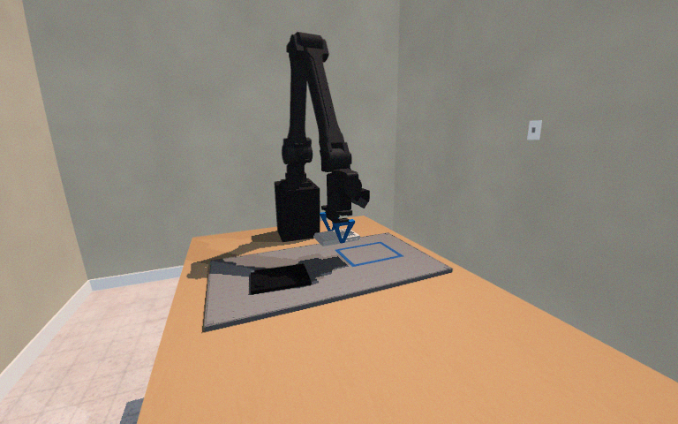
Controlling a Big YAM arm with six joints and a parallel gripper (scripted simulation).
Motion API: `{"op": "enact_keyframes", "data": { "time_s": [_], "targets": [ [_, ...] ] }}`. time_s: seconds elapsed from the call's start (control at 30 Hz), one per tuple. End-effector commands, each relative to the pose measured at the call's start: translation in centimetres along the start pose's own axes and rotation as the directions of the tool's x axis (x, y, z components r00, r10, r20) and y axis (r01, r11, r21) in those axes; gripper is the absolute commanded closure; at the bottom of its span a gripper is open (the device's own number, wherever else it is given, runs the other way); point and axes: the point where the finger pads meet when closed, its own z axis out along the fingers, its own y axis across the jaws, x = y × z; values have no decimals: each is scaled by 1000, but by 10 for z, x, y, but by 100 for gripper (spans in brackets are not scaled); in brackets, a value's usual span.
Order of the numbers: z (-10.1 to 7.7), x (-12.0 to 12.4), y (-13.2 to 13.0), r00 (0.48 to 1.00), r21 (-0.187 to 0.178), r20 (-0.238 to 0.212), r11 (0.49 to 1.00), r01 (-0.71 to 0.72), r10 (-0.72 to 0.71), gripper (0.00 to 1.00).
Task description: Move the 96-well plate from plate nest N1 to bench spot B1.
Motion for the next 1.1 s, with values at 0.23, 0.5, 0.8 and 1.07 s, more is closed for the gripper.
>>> {"op": "enact_keyframes", "data": {
  "time_s": [0.23,0.5,0.8,1.07],
  "targets": [
    [-12,-36,-8,1000,53,9,998,-21,20,100],
    [-14,-57,-11,1000,61,14,998,-22,21,100],
    [-4,-88,-3,1000,36,10,999,-21,20,100],
    [-5,-108,2,1000,32,9,999,-20,20,100]
  ]
}}
